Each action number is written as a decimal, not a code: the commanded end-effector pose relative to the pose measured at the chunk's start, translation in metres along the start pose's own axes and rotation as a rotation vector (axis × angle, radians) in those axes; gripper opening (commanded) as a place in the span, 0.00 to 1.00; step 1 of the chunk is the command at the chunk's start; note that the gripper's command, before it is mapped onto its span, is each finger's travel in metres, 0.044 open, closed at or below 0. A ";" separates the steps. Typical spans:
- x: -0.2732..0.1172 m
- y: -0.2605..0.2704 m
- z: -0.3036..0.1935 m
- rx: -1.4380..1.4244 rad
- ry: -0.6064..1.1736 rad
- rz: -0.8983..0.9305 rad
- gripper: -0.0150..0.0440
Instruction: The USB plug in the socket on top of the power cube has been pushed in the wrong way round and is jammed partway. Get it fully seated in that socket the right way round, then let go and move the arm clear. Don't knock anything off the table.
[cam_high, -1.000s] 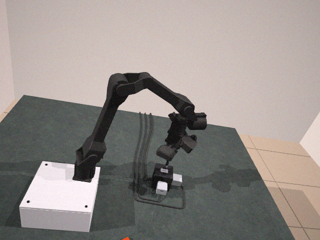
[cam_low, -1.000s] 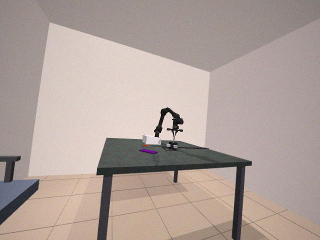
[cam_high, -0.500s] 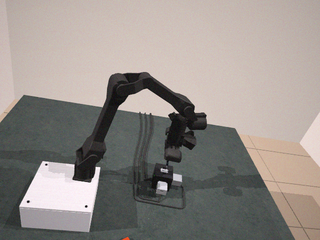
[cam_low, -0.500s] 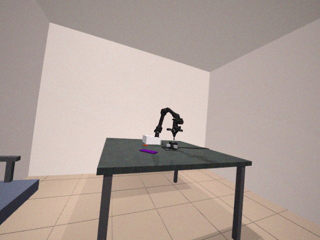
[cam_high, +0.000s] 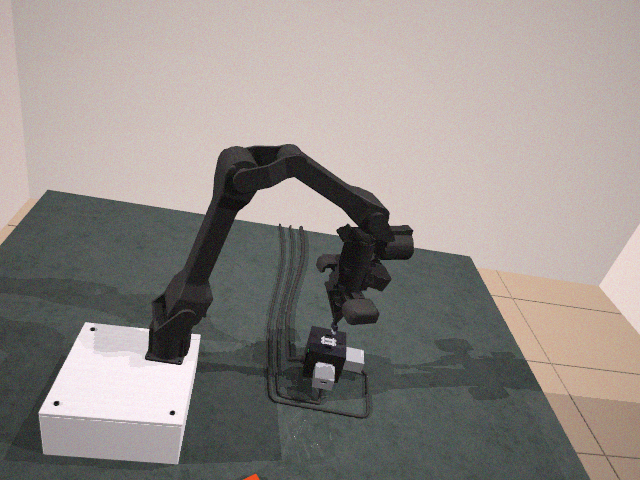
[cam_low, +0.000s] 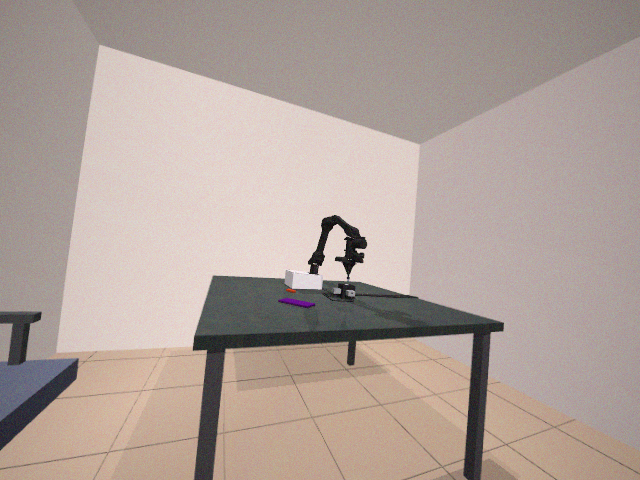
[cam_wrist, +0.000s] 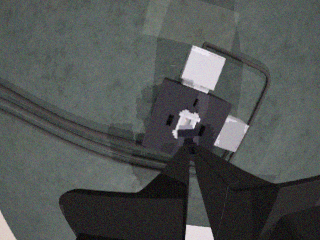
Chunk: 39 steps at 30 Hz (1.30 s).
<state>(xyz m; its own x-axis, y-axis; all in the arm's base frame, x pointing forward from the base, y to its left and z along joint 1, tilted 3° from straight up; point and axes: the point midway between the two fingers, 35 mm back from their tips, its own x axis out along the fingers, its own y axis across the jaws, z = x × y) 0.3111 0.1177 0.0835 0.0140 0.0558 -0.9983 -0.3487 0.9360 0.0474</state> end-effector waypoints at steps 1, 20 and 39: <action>0.000 0.000 0.000 -0.130 0.000 0.000 0.25; 0.000 0.000 0.000 -0.628 0.000 0.000 0.25; 0.000 0.000 0.000 -1.125 0.000 0.001 0.25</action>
<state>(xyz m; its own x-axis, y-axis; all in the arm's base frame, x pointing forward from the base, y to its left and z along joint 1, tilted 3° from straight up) 0.3111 0.1177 0.0834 0.0139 0.0558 -0.9983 -0.9813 0.1926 -0.0029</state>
